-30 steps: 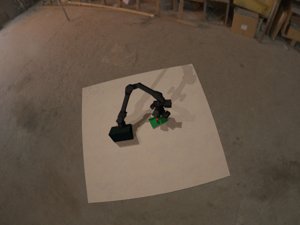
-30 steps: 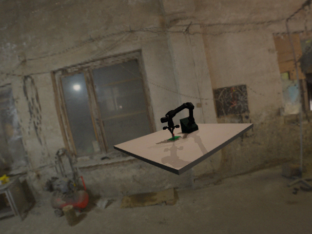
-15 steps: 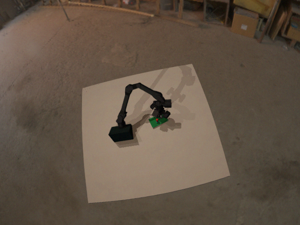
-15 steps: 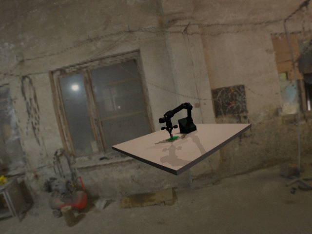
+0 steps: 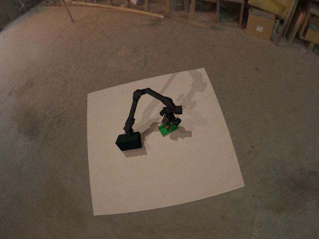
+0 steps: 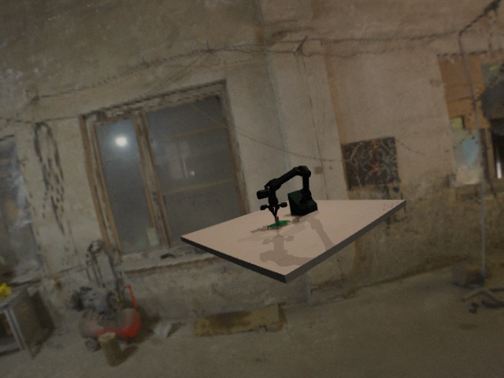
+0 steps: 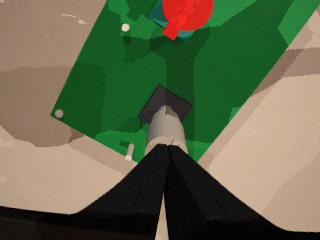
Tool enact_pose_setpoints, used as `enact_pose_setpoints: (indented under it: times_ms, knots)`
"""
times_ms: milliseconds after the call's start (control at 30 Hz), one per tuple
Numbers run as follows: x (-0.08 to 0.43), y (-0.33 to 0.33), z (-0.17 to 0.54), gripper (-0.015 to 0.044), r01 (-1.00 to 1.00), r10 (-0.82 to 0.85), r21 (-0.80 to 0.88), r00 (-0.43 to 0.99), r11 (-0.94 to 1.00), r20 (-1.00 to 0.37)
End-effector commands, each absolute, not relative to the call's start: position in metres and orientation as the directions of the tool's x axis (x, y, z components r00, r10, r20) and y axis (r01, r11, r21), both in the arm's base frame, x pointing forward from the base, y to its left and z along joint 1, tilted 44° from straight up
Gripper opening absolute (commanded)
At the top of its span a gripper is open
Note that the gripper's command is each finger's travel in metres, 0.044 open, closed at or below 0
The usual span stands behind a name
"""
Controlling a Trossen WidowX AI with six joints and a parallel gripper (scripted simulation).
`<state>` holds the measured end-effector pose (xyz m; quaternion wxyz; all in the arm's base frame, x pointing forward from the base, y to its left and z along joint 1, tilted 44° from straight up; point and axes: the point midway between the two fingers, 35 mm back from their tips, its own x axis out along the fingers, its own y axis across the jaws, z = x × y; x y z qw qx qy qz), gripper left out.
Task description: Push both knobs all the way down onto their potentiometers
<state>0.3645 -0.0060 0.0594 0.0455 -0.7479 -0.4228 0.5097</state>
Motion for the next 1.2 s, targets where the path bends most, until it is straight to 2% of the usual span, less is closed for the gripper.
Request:
enact_pose_setpoints:
  times_ms: [0, 1167]
  knots:
    - [0.3675, 0.0033, 0.0532, 0.0000, 0.600, 0.684, -0.499, 0.112, -0.625, -0.721]
    - [0.3681, 0.0067, 0.0497, 0.0000, 0.600, 0.684, -0.500, 0.112, -0.625, -0.721]
